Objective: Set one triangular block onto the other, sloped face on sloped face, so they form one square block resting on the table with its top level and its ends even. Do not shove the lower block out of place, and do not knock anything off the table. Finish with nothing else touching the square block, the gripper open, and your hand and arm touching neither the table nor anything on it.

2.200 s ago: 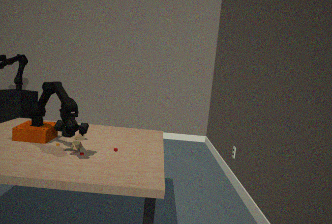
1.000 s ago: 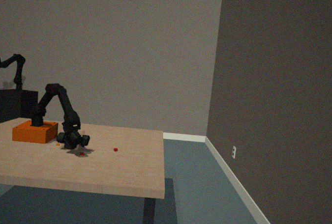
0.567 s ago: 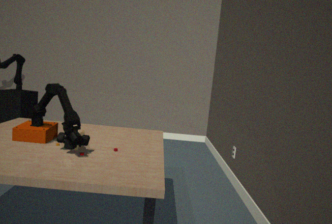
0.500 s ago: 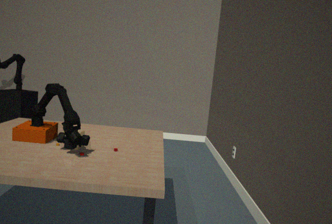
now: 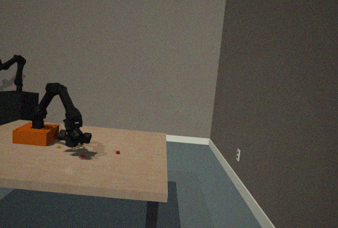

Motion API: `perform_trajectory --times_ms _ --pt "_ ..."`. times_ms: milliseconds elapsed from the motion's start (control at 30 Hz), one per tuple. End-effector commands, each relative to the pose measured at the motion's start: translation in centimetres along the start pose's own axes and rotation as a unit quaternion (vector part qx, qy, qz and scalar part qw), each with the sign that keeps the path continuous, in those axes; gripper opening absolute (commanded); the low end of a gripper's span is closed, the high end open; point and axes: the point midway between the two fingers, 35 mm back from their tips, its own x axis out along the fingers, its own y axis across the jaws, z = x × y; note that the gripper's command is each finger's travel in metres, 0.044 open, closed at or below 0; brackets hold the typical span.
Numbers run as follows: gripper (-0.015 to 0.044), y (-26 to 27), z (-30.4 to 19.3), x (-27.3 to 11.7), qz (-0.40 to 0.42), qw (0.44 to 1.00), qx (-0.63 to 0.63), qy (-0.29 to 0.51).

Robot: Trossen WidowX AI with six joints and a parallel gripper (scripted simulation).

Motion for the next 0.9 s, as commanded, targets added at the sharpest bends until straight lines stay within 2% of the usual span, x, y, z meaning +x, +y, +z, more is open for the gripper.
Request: perform_trajectory --times_ms 0,333,667,867 --pt "0.0 0.4 -1.5 -1.8 0.006 1.0 -0.004 -0.005" --pt "0.0 0.1 -4.9 -4.9 0.006 1.0 -0.004 -0.004" --pt "0.0 -0.1 -4.7 -4.7 0.002 1.0 -0.007 -0.006" --pt "0.0 -0.2 -4.9 -4.3 -0.013 0.995 -0.093 -0.036"
